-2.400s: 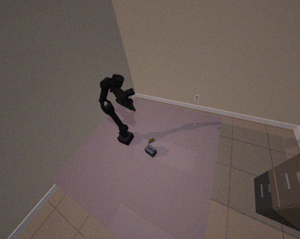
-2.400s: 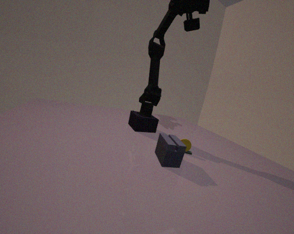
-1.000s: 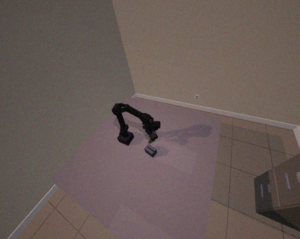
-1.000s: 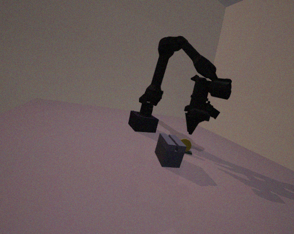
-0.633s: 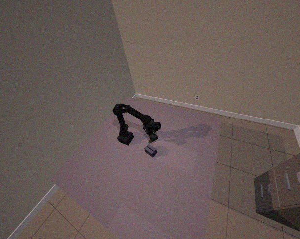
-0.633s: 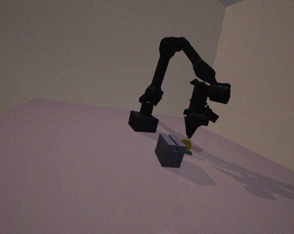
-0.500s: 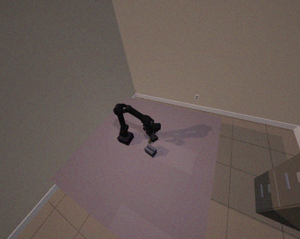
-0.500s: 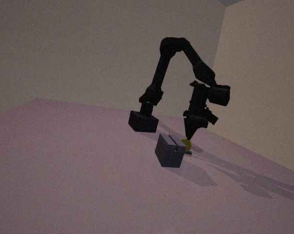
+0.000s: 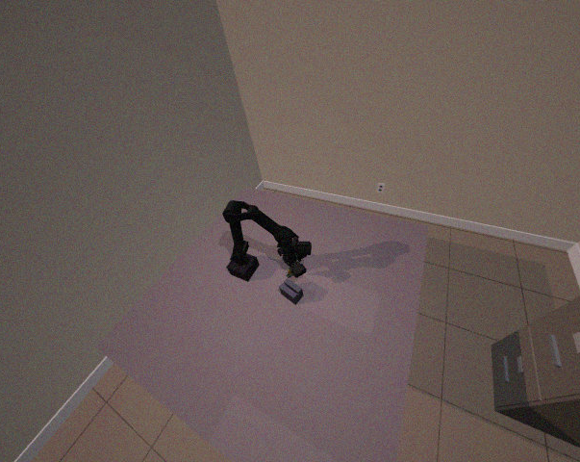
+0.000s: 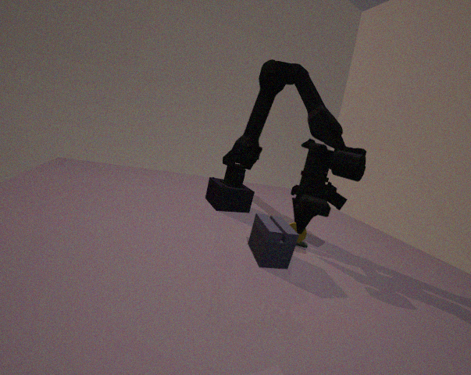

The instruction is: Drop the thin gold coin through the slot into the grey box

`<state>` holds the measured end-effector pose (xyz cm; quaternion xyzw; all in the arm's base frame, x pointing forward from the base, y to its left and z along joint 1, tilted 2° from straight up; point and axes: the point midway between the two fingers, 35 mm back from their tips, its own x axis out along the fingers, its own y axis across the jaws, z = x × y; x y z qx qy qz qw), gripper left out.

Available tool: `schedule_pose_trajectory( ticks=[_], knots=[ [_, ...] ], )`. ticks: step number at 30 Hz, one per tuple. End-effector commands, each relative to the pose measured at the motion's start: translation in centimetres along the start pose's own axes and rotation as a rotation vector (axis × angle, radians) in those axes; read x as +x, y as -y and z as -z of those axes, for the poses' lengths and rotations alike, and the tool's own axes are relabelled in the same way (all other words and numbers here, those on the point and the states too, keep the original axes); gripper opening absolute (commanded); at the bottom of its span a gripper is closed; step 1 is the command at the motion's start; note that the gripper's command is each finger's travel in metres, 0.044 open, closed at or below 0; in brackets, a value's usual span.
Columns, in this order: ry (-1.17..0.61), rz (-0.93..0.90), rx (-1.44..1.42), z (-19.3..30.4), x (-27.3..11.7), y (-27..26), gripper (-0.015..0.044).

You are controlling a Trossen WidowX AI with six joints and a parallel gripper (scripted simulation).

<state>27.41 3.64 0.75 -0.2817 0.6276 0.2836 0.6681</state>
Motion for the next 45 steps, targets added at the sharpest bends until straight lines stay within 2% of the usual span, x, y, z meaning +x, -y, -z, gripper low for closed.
schedule_pose_trajectory(
  ticks=[1,15,20,24,32,45],
  knots=[
    [-0.005,-0.012,-0.002,0.2,0.8,-0.3,0.0161],
    [-0.005,-0.012,-0.002,0.4,2.7,-0.4,0.0161],
    [-0.005,-0.012,-0.002,0.4,2.7,-0.4,0.0029],
    [-0.005,-0.012,-0.002,0.4,2.7,-0.4,0.0003],
    [-0.005,-0.012,-0.002,0.4,2.6,-0.4,0.0],
    [-0.004,-0.012,-0.003,0.0,-0.5,-0.1,0.0]
  ],
)
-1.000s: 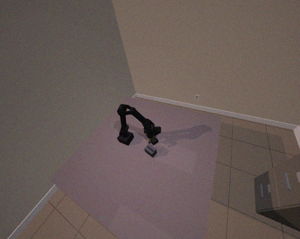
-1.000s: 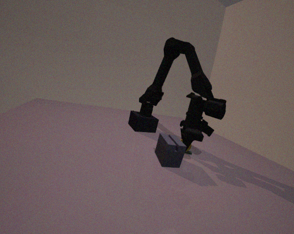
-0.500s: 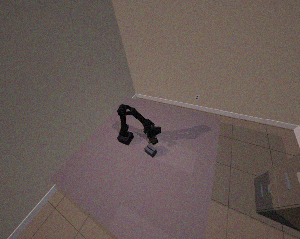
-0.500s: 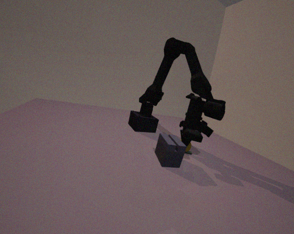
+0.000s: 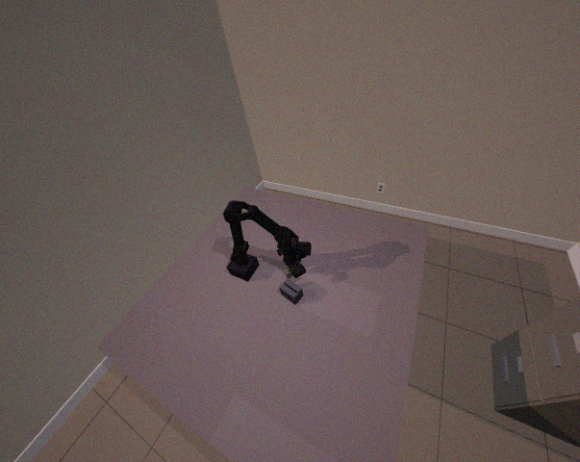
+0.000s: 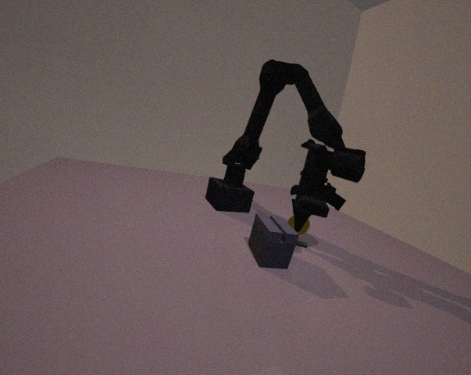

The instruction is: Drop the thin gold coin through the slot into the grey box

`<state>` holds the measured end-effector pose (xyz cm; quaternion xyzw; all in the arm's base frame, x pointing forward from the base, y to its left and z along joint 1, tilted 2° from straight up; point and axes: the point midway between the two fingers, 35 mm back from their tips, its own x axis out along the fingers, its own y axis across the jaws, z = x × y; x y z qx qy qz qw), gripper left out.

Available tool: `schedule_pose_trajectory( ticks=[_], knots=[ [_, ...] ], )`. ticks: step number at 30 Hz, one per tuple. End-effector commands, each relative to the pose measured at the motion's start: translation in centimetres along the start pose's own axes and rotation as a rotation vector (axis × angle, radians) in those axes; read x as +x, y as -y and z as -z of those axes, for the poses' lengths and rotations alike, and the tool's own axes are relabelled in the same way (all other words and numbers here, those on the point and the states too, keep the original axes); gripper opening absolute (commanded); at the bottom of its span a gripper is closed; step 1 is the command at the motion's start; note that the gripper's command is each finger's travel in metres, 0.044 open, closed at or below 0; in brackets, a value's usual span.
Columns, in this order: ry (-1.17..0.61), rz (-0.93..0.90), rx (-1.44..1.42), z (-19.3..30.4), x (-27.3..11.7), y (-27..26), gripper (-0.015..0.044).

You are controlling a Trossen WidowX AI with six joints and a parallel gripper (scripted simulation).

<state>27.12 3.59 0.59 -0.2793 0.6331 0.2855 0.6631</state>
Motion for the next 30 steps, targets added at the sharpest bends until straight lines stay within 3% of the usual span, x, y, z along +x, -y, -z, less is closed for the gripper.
schedule_pose_trajectory(
  ticks=[1,30],
  knots=[
    [0.007,-0.001,-0.004,-0.2,-0.9,0.1,0.0],
    [0.006,0.0,0.081,0.2,-7.0,-0.1,0.0]
  ],
)
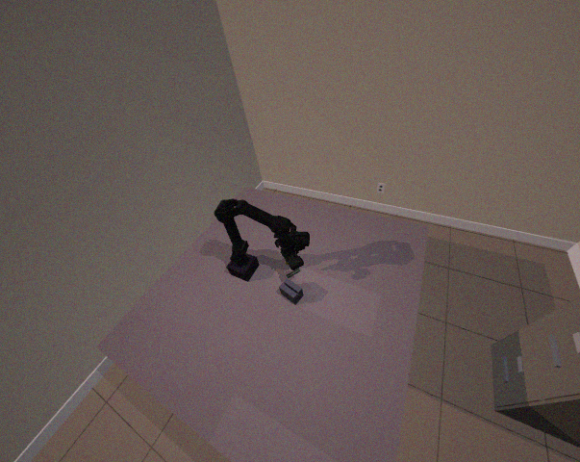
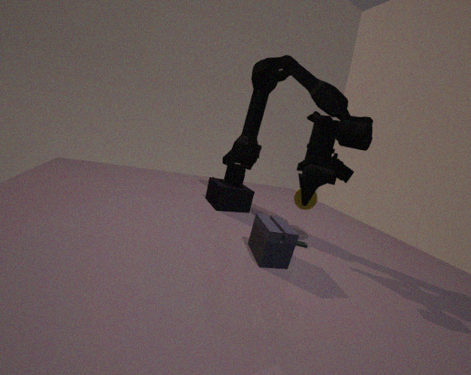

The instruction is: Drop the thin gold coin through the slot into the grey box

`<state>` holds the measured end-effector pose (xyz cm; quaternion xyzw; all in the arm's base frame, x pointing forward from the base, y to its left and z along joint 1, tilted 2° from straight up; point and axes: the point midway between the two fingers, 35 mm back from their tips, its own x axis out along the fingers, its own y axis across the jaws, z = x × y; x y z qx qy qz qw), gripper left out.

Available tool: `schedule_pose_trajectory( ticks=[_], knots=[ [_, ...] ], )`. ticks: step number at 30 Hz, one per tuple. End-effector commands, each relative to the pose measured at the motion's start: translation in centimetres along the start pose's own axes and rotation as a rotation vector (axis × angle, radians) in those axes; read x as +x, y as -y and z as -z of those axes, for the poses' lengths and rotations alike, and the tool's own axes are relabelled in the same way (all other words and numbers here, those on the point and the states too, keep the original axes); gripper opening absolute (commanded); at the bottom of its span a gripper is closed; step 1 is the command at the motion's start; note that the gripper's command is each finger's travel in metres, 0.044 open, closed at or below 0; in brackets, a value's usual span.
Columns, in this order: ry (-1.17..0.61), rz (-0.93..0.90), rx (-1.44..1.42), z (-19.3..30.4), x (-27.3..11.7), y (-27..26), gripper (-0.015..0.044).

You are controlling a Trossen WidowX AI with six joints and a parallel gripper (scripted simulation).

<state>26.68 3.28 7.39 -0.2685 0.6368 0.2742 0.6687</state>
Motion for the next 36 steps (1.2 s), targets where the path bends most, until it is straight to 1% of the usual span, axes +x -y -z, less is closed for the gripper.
schedule_pose_trajectory(
  ticks=[1,32,36],
  knots=[
    [0.004,-0.002,0.082,-0.04,-0.17,-0.04,0.0],
    [0.002,-0.004,1.145,0.42,-0.27,-0.36,0.0],
    [0.002,-0.004,1.196,0.45,-0.28,-0.38,0.0]
  ],
)
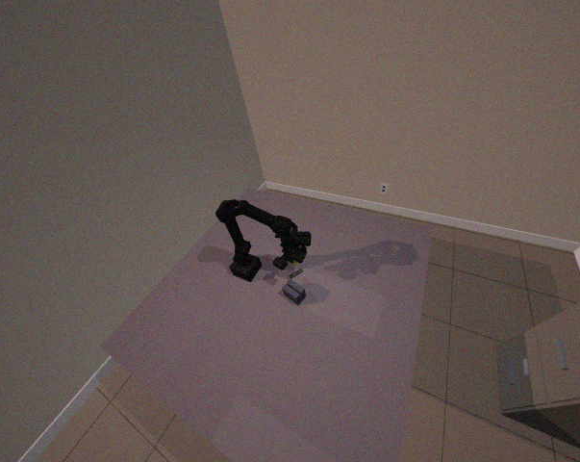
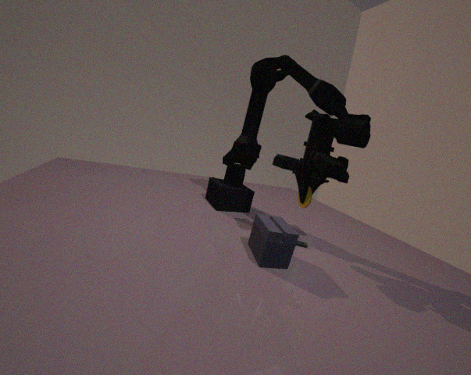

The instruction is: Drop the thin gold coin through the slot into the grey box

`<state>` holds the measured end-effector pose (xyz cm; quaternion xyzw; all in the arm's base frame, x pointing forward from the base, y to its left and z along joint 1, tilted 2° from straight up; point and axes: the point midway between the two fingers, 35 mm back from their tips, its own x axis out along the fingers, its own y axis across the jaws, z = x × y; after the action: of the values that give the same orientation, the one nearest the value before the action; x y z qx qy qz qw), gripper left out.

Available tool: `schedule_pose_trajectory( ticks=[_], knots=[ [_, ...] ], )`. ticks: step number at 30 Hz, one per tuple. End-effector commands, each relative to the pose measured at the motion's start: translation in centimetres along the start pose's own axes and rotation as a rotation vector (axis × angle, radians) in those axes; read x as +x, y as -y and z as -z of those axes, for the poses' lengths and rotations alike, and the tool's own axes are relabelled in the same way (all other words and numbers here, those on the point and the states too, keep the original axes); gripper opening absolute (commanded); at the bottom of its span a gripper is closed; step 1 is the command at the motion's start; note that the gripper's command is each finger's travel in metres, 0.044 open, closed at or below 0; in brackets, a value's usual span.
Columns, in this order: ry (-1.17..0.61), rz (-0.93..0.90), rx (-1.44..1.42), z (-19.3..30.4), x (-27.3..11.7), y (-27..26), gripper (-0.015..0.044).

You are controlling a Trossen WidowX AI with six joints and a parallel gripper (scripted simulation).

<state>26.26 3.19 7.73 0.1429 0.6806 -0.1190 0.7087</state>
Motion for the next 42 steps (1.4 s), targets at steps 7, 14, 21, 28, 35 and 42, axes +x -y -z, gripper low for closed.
schedule_pose_trajectory(
  ticks=[7,14,21,28,35,42],
  knots=[
    [-0.006,0.0,0.036,-0.6,0.1,0.7,0.0],
    [-0.005,0.001,0.036,-1.9,0.0,1.8,0.0],
    [-0.004,0.002,0.037,-3.1,0.0,3.0,0.0],
    [-0.005,0.002,0.049,-4.1,0.0,4.3,0.0],
    [-0.005,0.002,0.05,-5.1,0.0,5.6,0.0],
    [-0.003,0.005,0.045,-6.1,0.0,7.1,0.0]
  ],
)
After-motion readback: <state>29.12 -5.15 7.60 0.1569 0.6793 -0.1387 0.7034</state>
